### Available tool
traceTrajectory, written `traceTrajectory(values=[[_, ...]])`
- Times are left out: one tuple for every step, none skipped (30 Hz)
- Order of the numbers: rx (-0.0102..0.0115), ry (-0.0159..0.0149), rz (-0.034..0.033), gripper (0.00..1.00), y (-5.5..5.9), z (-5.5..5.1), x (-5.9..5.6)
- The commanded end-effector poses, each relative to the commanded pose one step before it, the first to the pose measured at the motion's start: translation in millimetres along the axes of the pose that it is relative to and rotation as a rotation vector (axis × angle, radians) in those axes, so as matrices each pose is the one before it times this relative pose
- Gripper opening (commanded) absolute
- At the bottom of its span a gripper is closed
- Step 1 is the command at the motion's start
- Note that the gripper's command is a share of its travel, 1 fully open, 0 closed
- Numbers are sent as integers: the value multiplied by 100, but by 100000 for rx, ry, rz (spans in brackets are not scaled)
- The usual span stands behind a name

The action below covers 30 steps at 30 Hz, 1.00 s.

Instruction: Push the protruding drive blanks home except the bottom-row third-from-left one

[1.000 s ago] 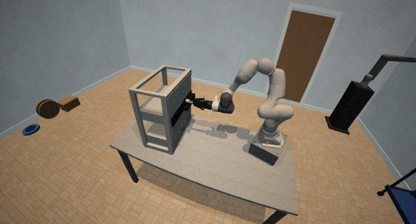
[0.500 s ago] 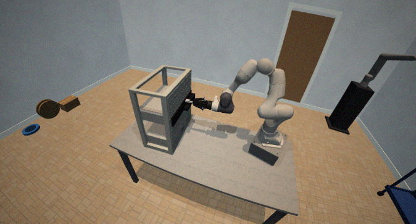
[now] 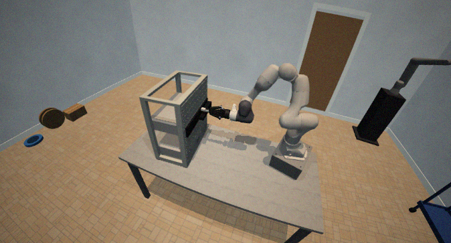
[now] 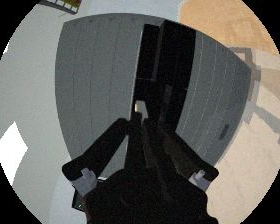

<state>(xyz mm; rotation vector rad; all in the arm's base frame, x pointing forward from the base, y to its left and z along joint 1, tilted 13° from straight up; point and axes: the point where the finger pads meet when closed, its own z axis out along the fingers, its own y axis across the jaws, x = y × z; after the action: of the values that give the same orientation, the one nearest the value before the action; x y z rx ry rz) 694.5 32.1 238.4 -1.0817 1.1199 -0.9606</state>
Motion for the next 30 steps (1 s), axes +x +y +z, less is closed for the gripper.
traceTrajectory(values=[[-286, 112, 52, 0, 46, 214, -27], [0, 0, 0, 0, 0, 0, 0], [0, 0, 0, 0, 0, 0, 0], [0, 0, 0, 0, 0, 0, 0], [0, 0, 0, 0, 0, 0, 0], [0, 0, 0, 0, 0, 0, 0], [0, 0, 0, 0, 0, 0, 0], [0, 0, 0, 0, 0, 0, 0], [0, 0, 0, 0, 0, 0, 0], [0, 0, 0, 0, 0, 0, 0], [0, 0, 0, 0, 0, 0, 0], [0, 0, 0, 0, 0, -5, 0], [0, 0, 0, 0, 0, -32, 0], [0, 0, -1, 0, 0, -79, 0], [0, 0, -1, 0, -1, -140, 0], [0, 0, 0, 0, -1, -210, -1], [0, 0, -1, 0, -1, -286, 0], [0, 0, 0, 0, -2, -361, -1], [0, 0, 0, 0, -2, -432, -1], [0, 0, 0, 0, -2, -497, -1], [0, 0, 0, 0, -2, -552, -1], [0, 0, 0, 0, -3, -594, -2], [0, 0, 0, 0, 0, 0, 0], [0, 0, 0, 0, 0, 0, 0], [0, 0, 0, 0, -3, -623, -2], [0, 0, 0, 0, -3, -633, -2], [0, 0, 0, 0, -3, -620, -1], [0, 0, 0, 0, -3, -592, -2], [0, 0, 0, 0, -3, -549, -2], [0, 0, 0, 0, -2, -494, -1]])
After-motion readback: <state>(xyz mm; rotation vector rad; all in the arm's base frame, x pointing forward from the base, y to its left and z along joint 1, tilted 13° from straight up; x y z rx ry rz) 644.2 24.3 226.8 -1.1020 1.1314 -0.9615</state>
